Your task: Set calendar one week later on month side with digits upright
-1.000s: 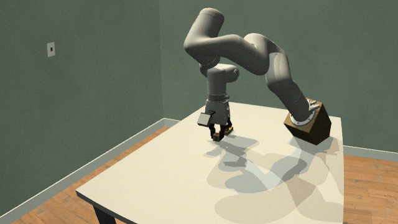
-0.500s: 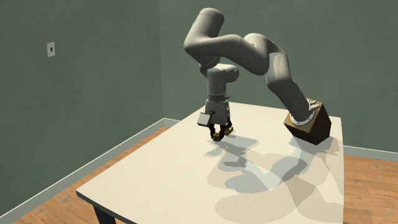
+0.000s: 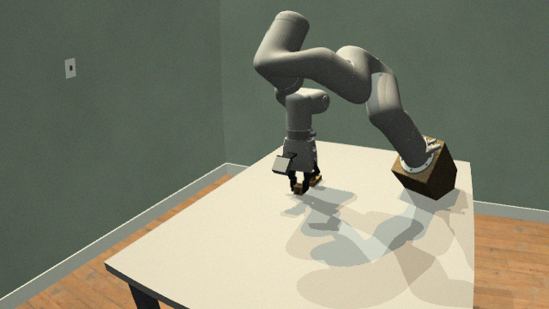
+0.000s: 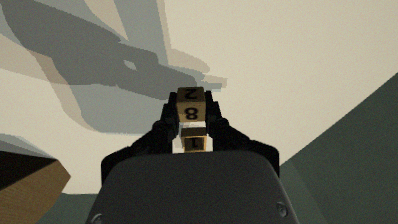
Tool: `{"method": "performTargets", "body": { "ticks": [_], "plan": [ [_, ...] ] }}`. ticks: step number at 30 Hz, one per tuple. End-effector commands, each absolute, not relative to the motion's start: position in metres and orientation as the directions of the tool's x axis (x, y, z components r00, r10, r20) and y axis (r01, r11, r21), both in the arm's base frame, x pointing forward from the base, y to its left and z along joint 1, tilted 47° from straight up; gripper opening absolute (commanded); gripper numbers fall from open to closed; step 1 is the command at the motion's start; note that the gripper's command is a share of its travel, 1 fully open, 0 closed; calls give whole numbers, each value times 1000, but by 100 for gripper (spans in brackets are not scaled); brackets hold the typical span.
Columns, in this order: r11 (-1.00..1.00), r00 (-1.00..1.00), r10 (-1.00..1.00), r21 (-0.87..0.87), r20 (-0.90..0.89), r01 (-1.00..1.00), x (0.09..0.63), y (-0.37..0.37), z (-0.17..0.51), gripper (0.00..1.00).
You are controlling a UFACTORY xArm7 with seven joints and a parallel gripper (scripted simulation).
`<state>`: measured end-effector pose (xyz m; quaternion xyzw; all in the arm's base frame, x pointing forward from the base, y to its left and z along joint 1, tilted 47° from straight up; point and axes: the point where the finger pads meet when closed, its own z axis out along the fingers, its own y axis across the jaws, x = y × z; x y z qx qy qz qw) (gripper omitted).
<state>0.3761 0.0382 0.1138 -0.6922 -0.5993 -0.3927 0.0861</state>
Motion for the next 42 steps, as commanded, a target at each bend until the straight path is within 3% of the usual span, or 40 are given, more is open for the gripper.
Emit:
{"method": "performTargets", "body": {
  "ticks": [1, 42],
  "plan": [
    [-269, -26, 763, 353, 646, 896, 377, 37, 114, 27],
    [-269, -26, 763, 353, 646, 896, 378, 39, 111, 27]
  ]
}}
